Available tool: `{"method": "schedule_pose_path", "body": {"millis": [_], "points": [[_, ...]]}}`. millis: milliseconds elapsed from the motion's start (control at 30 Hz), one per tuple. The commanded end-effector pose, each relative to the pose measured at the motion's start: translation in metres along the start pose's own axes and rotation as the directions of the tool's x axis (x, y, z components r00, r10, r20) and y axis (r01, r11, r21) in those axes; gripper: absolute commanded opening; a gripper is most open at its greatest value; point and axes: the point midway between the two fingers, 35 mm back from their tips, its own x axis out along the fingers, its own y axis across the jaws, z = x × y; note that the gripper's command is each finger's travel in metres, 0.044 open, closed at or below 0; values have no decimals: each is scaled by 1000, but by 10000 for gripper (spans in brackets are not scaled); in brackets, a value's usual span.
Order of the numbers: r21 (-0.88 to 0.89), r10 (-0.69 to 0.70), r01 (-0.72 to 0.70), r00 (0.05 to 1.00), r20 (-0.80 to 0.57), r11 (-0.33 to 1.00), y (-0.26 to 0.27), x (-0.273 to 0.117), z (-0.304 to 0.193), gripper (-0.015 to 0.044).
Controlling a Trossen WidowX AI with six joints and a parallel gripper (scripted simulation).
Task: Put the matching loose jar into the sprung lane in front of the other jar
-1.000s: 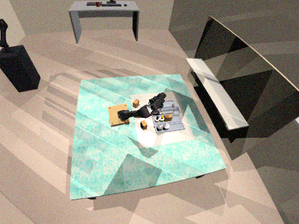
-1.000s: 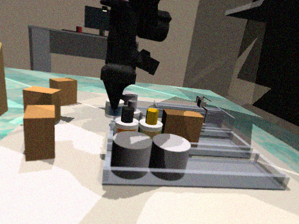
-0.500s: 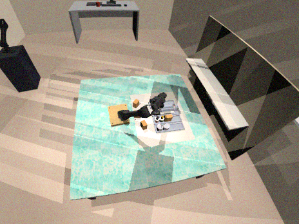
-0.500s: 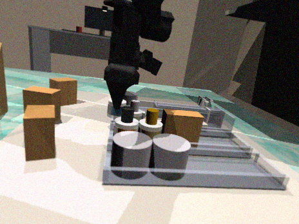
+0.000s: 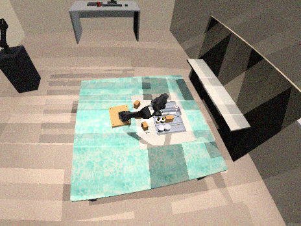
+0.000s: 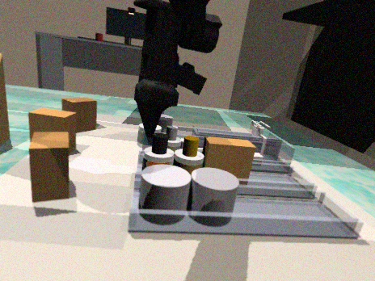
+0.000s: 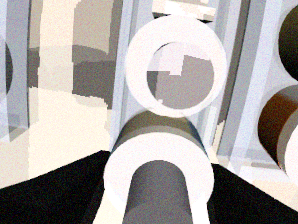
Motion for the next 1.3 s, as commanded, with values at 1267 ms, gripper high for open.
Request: {"method": "schedule_pose_path", "body": {"millis": [1267], "points": [[18, -6, 5, 1000, 30, 1000, -3, -5, 17, 0]]}}
